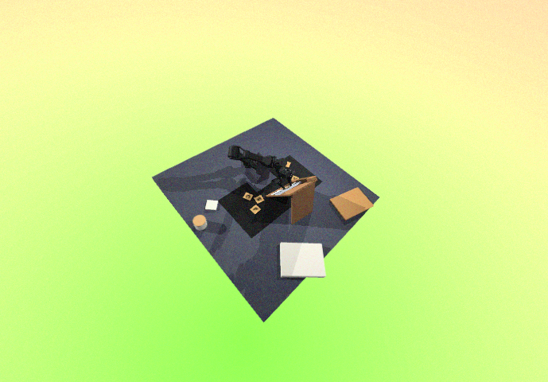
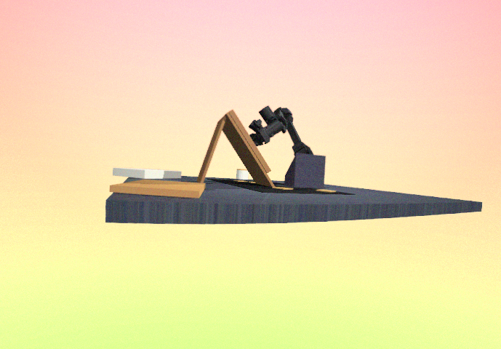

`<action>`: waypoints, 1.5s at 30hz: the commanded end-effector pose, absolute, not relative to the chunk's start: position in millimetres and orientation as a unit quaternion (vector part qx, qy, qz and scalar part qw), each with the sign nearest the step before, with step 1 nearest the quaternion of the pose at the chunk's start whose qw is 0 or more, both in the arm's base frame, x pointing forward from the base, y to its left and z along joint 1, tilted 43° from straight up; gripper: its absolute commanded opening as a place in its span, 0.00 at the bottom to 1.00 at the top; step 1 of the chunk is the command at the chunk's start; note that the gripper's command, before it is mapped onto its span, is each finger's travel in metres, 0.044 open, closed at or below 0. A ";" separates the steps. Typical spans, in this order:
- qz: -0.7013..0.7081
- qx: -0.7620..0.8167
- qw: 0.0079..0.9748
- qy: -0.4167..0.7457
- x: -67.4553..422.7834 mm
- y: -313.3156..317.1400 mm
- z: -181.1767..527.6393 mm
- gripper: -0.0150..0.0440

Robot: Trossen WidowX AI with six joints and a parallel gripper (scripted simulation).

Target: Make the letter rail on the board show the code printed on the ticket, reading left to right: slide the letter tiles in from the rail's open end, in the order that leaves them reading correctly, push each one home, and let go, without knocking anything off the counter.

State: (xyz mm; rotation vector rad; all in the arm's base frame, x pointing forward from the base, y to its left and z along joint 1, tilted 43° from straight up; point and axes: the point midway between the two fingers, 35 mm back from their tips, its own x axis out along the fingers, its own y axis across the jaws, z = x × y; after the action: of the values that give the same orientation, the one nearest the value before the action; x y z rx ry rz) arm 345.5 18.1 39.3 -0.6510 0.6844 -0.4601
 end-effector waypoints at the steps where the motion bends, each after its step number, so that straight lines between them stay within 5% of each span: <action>1: -0.223 -0.309 0.865 0.325 346.6 19.8 37.6 0.25; 45: -0.223 -0.309 0.866 0.325 351.1 37.4 20.9 0.25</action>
State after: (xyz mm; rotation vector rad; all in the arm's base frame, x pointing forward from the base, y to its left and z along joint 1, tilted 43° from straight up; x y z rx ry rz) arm 350.5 36.3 22.5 -0.6474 0.6818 -0.4601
